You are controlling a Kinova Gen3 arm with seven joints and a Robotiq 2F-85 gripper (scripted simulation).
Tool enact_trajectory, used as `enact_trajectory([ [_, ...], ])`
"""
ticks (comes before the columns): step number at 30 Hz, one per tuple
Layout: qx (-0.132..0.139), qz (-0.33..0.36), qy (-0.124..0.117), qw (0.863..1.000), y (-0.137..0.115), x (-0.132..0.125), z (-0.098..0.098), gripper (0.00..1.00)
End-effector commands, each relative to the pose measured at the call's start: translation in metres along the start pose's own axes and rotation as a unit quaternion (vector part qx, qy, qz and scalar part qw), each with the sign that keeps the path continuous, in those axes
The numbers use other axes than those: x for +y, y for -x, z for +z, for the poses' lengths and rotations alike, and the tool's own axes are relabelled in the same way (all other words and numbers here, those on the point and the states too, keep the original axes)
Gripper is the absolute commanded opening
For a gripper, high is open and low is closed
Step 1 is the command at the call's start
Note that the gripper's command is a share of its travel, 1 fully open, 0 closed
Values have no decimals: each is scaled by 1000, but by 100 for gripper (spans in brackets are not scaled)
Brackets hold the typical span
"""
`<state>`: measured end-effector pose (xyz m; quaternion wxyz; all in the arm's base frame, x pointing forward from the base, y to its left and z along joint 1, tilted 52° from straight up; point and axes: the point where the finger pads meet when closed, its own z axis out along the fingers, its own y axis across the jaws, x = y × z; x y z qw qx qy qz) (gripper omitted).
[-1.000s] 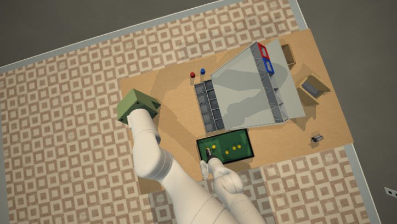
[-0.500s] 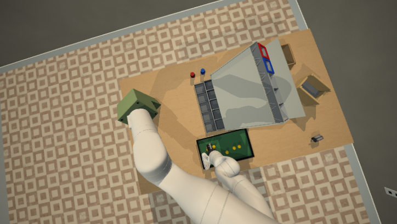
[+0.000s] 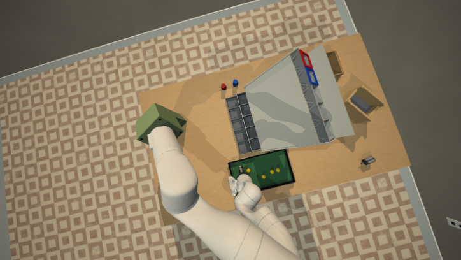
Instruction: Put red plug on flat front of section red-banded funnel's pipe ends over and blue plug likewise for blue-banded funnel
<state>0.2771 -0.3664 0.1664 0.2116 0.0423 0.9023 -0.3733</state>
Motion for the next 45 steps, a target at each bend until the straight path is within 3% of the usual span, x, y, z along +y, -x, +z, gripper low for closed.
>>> enact_trajectory([
  [1,21,1,-1,1000,-7,-5,1,50],
  [45,21,1,-1,1000,-6,-5,9,50],
])
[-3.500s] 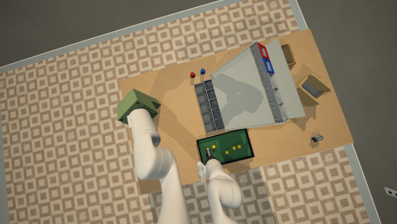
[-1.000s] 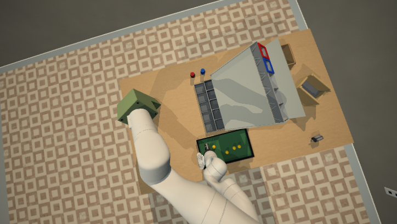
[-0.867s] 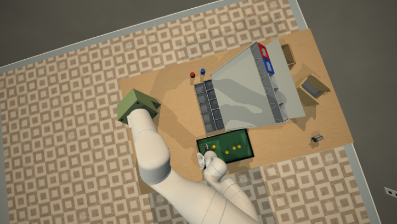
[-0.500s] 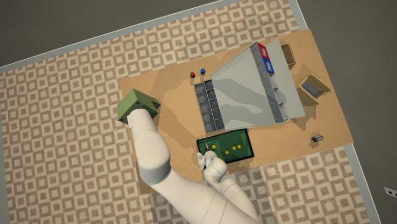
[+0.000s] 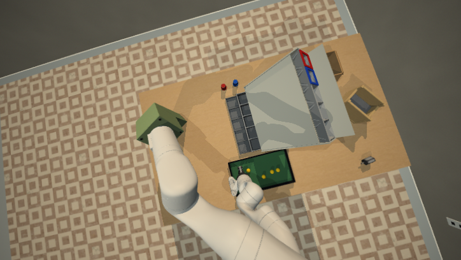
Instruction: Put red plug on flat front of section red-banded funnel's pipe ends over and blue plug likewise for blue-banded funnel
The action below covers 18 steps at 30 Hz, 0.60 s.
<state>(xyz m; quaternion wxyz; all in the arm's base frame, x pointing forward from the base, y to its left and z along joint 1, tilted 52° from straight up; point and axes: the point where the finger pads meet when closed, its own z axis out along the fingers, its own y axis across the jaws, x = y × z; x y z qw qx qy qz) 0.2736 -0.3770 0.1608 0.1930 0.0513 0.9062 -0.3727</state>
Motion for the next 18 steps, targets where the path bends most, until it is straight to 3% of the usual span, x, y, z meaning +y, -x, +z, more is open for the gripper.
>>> enact_trajectory([
  [1,0,0,0,1000,0,0,0,50],
  [4,0,0,0,1000,1,0,8,50],
  [18,0,0,0,1000,1,0,8,50],
])
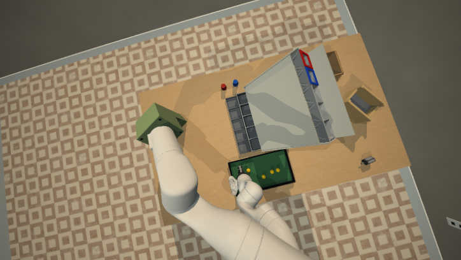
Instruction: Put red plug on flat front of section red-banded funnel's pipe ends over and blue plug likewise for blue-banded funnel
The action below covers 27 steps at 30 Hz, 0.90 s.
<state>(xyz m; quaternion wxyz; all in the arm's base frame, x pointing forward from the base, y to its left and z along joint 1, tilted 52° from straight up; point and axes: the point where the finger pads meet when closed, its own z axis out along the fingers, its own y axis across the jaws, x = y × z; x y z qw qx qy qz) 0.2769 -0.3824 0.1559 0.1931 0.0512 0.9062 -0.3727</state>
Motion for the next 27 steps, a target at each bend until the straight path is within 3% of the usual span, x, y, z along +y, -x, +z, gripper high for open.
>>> enact_trajectory([
  [1,0,0,0,1000,0,0,0,50],
  [3,0,0,0,1000,0,-1,8,50],
  [19,0,0,0,1000,0,-1,8,50],
  [20,0,0,0,1000,0,-1,8,0],
  [27,0,0,0,1000,0,-1,8,0],
])
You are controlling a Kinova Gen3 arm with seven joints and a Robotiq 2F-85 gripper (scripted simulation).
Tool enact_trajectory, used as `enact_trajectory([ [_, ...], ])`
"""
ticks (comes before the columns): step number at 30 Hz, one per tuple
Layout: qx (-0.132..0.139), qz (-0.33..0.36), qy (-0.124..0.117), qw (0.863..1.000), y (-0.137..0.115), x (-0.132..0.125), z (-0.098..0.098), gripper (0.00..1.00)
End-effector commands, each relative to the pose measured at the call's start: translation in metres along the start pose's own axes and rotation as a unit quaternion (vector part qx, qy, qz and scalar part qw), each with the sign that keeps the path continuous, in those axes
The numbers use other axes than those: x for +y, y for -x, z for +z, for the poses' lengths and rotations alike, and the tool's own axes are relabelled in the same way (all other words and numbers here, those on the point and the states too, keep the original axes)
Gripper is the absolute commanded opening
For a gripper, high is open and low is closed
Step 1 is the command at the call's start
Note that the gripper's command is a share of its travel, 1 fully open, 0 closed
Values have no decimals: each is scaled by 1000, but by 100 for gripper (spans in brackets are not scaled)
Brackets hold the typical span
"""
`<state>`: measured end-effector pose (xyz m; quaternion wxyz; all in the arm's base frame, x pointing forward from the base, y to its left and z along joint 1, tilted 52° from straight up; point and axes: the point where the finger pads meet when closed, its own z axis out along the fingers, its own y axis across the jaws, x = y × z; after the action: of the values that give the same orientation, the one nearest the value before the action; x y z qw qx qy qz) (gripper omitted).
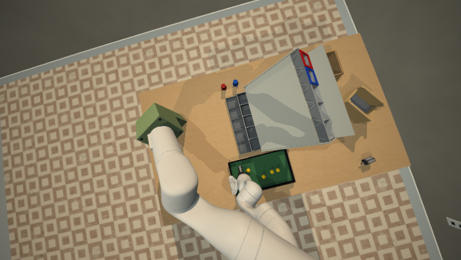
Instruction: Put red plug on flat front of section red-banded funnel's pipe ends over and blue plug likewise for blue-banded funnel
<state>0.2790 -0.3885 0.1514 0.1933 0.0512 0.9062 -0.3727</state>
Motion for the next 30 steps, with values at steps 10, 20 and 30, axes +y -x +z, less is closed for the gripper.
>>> enact_trajectory([
  [10,0,0,0,1000,0,0,0,0],
  [20,0,0,0,1000,0,0,0,0],
  [30,0,0,0,1000,-3,1,-77,0],
])
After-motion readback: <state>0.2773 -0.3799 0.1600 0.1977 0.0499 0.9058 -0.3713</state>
